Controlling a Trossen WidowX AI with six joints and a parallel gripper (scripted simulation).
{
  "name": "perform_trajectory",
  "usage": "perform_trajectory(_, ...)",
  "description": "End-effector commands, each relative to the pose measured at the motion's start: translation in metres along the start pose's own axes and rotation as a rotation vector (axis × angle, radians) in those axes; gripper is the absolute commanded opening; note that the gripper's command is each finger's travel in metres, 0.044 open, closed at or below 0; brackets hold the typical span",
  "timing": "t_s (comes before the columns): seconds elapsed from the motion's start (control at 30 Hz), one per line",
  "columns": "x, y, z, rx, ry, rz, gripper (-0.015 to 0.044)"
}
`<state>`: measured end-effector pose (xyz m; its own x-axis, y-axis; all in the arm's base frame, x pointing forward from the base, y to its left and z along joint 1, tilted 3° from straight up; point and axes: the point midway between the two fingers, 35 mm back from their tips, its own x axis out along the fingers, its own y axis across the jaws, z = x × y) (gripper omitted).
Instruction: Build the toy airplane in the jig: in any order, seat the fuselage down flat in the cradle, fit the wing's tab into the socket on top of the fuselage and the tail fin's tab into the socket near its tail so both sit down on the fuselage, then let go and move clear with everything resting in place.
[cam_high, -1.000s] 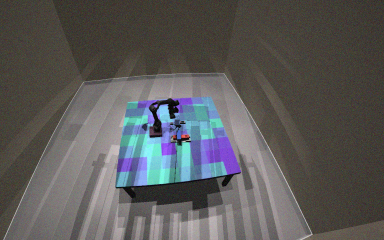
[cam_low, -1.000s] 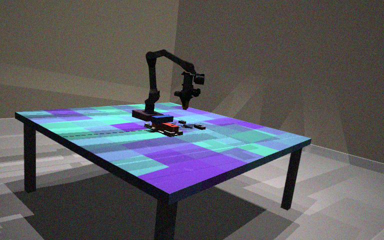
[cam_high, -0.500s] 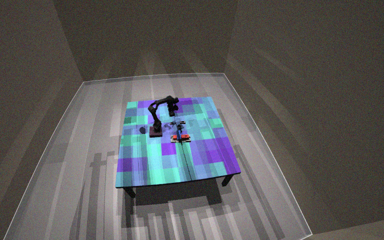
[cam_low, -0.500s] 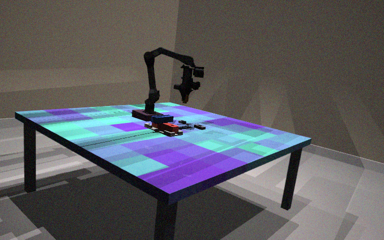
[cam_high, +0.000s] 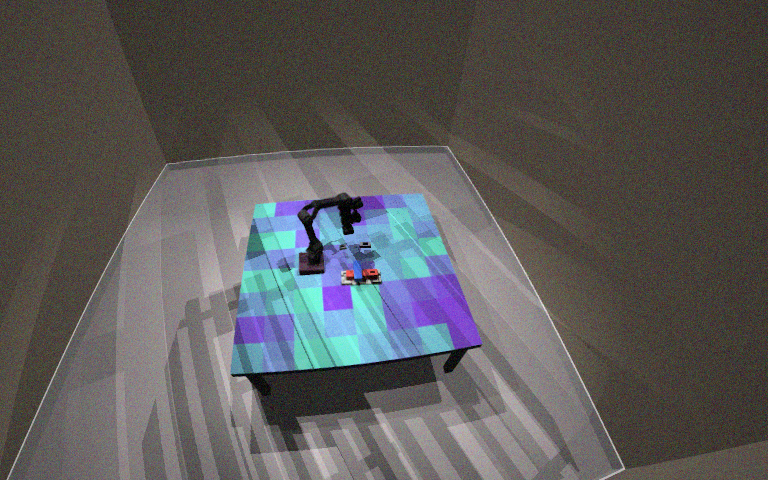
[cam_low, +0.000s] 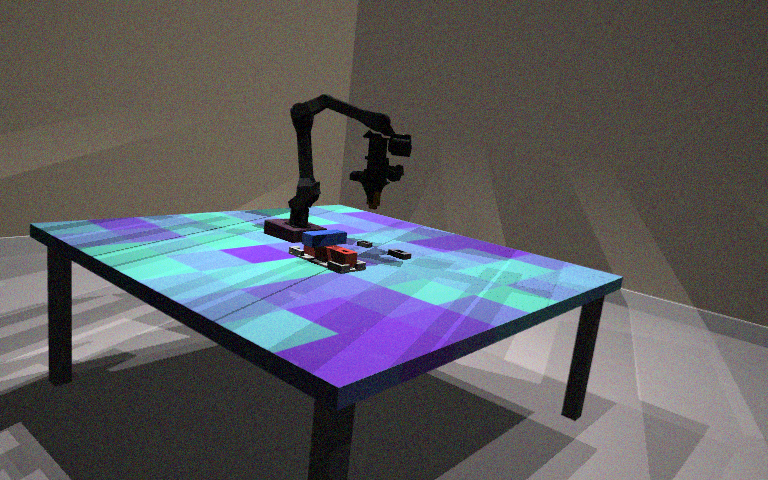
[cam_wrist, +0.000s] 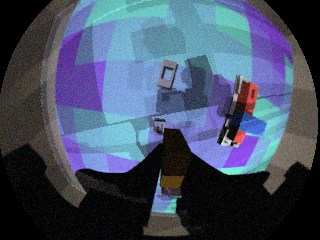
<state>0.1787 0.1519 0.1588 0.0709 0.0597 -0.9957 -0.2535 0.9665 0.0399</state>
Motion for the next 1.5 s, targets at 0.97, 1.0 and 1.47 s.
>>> perform_trajectory(0.97, 0.012, -0.057, 0.057, 0.047, -0.010, -0.013, 0.0000)
perform_trajectory(1.0, 0.012, -0.059, 0.059, 0.050, -0.011, -0.014, 0.0000)
perform_trajectory(1.47, 0.018, -0.092, 0.078, 0.078, -0.007, -0.025, 0.0000)
